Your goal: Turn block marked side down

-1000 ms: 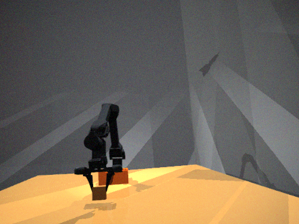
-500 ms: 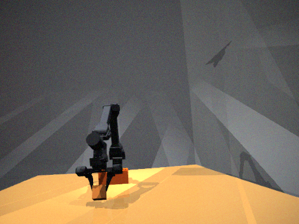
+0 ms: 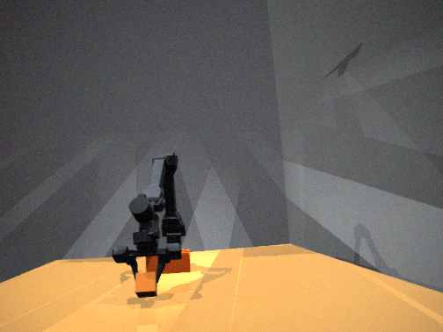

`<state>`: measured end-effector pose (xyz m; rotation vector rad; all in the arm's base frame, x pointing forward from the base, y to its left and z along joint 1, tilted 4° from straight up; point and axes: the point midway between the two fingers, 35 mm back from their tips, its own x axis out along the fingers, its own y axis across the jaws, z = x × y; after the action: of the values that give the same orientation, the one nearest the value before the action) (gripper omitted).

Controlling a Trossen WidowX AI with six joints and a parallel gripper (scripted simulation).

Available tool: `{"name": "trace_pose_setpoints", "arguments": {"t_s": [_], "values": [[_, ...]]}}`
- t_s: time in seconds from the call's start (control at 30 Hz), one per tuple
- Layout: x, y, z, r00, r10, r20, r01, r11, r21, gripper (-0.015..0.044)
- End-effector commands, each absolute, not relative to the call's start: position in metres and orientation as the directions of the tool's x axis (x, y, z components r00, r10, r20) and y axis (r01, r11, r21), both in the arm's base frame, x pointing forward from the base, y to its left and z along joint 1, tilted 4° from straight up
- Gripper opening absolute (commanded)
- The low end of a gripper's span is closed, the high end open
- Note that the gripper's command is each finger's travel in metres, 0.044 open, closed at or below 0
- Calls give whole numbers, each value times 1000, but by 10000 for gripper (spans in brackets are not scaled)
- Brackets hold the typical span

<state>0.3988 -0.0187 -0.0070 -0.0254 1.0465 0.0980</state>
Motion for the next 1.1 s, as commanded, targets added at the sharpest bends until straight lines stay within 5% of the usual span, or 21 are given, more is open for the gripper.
{"name": "trace_pose_setpoints", "arguments": {"t_s": [0.0, 1.07], "values": [[401, -19, -15, 540, 76, -838, -76, 996, 42, 0], [392, -17, -33, 840, 104, -533, -107, 994, 25, 0]]}}
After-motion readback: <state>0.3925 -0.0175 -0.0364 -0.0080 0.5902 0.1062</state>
